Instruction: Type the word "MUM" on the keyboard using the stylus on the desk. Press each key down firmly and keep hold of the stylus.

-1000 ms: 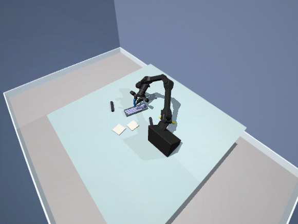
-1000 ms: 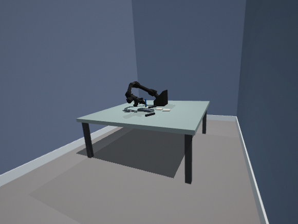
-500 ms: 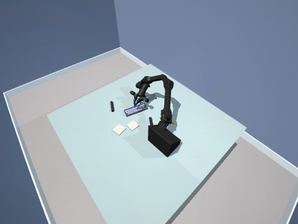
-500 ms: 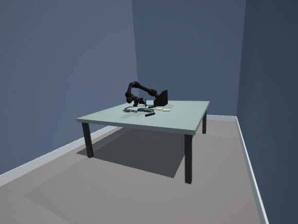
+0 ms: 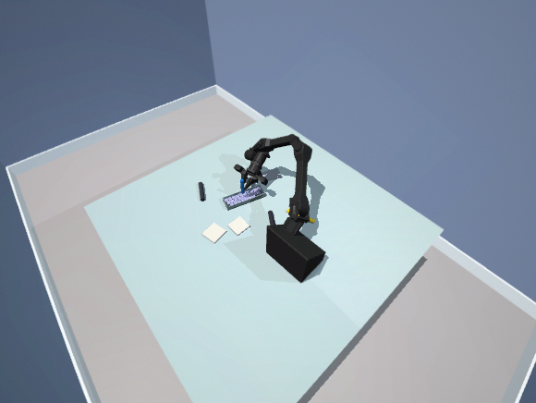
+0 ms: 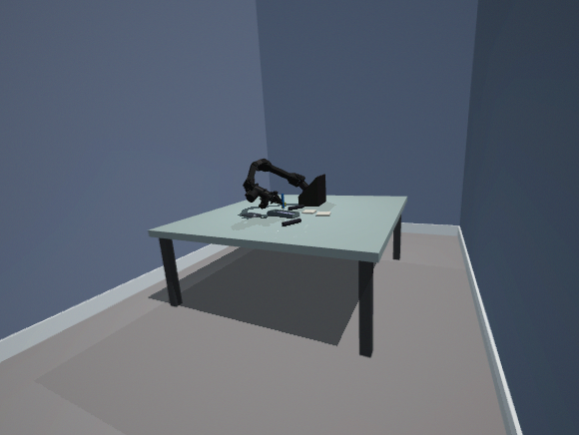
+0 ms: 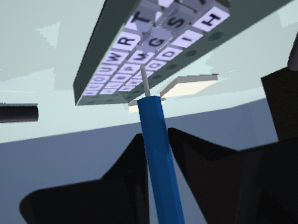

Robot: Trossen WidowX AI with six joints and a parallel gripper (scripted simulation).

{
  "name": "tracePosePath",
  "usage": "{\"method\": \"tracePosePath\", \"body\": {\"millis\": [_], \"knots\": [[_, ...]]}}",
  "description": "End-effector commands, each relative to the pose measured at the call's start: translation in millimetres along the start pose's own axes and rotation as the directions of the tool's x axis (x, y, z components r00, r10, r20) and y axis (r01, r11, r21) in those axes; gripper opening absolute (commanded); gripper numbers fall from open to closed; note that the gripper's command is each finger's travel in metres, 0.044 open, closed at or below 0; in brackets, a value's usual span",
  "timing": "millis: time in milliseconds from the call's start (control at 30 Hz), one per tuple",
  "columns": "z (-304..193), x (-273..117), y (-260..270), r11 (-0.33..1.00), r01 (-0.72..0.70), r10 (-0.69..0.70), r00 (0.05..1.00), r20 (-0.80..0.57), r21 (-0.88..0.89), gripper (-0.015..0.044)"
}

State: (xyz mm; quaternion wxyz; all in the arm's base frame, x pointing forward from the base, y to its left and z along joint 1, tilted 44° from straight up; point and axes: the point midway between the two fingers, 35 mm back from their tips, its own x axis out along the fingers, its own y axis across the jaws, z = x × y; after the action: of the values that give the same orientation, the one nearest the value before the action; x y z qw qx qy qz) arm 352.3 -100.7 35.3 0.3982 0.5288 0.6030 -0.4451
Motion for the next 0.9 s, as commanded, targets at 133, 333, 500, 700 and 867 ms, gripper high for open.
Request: {"method": "tracePosePath", "body": {"millis": [133, 333, 500, 700, 867], "knots": [[2.9, 1.1, 0.6, 1.000, -0.001, 0.001, 1.000, 0.004, -0.005, 0.0081], [5.5, 2.6, 0.6, 1.000, -0.001, 0.001, 1.000, 0.005, -0.005, 0.0081], [7.4, 3.7, 0.6, 1.000, -0.001, 0.001, 1.000, 0.005, -0.005, 0.0081], [9.5, 4.9, 0.6, 1.000, -0.001, 0.001, 1.000, 0.005, -0.005, 0.0081], [8.8, 4.5, 0.6, 1.000, -0.001, 0.001, 1.000, 0.005, -0.005, 0.0081]]}}
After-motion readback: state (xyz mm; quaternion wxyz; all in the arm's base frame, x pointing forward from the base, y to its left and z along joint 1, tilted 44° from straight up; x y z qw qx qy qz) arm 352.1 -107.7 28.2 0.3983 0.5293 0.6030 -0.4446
